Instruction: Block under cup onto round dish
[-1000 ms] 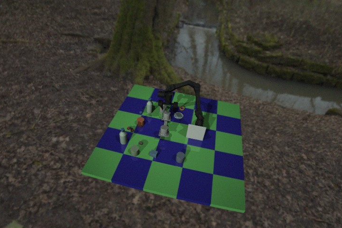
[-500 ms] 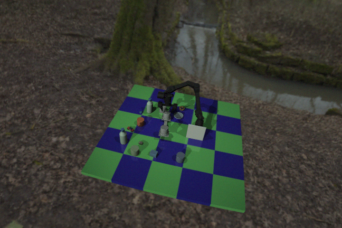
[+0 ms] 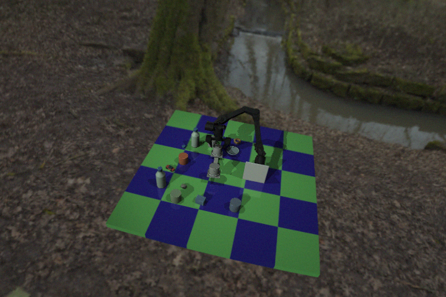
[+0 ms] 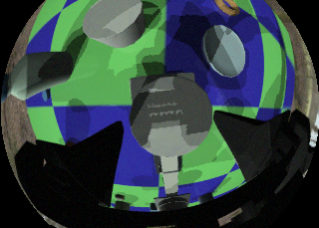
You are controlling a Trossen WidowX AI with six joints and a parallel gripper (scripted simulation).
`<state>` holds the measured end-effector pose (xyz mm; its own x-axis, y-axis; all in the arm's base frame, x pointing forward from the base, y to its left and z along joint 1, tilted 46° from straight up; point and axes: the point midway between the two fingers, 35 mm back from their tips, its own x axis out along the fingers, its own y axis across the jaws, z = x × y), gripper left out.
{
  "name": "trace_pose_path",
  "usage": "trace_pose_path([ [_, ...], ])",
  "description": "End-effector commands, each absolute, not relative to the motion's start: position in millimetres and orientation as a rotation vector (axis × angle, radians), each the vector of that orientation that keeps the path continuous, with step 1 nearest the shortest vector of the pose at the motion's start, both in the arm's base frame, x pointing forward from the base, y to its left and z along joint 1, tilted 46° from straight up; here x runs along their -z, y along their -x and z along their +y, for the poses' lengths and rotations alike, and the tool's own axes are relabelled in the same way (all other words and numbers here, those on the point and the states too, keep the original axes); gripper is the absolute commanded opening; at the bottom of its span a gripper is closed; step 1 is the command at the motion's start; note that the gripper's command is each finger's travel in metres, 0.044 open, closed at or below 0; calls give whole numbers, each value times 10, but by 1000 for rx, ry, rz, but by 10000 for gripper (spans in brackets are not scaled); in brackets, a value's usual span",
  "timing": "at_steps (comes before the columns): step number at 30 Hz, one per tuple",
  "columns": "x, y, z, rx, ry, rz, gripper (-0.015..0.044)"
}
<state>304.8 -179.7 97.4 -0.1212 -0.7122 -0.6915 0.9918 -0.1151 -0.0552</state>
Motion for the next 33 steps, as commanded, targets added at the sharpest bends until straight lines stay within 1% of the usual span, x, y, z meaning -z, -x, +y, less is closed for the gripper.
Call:
trace_pose_path([
  [1, -917, -3042, -1843, 1611, -604, 624, 440],
  [19, -742, -2993, -2031, 1612, -601, 622, 440],
  [22, -742, -2993, -2031, 1612, -601, 622, 361],
  [31, -742, -2993, -2031, 1612, -601, 622, 301],
  [33, -743, -2994, -2030, 1612, -601, 622, 249],
])
